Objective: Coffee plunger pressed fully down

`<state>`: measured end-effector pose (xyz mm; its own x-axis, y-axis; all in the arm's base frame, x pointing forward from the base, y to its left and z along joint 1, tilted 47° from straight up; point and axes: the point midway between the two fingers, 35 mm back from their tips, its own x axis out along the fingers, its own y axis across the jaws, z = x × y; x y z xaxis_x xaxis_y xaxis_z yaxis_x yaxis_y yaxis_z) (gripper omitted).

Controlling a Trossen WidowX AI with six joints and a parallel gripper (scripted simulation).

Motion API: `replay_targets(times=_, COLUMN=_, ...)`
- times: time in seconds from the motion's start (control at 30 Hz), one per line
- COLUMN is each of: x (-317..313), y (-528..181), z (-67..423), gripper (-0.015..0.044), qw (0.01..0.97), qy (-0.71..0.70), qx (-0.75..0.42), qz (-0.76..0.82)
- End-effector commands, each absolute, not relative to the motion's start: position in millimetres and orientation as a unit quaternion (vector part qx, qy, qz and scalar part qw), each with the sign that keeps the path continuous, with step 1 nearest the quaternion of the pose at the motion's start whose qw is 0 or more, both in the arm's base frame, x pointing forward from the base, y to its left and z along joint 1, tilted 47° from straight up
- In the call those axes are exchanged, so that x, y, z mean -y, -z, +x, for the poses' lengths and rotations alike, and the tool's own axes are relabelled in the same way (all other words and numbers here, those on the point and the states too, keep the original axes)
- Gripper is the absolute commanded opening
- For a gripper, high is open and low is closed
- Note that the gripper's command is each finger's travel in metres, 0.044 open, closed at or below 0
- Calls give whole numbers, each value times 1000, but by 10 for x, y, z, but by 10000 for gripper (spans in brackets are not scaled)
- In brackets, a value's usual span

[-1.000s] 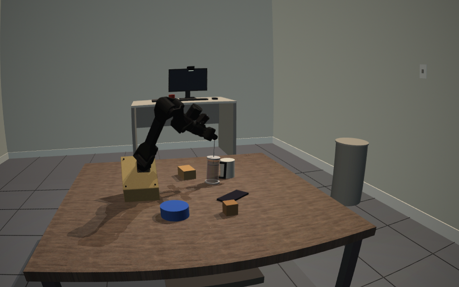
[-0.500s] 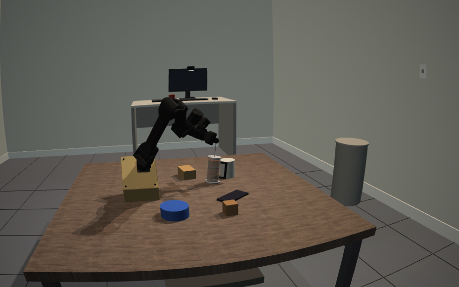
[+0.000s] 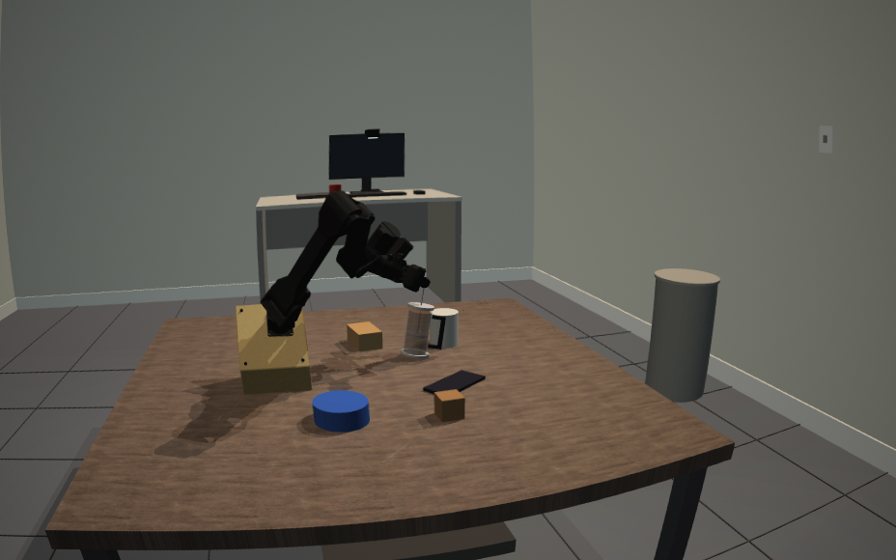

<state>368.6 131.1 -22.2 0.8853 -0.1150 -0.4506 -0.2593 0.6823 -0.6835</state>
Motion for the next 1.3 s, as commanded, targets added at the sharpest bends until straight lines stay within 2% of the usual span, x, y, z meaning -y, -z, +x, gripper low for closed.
replay_targets(times=0.0, x=-1071, y=433, z=3645, gripper=117, qw=869, qy=-26, qx=-270, qz=-414)
replay_targets(times=1.27, x=-1124, y=455, z=3772, gripper=117, qw=869, qy=-25, qx=-270, qz=-414)
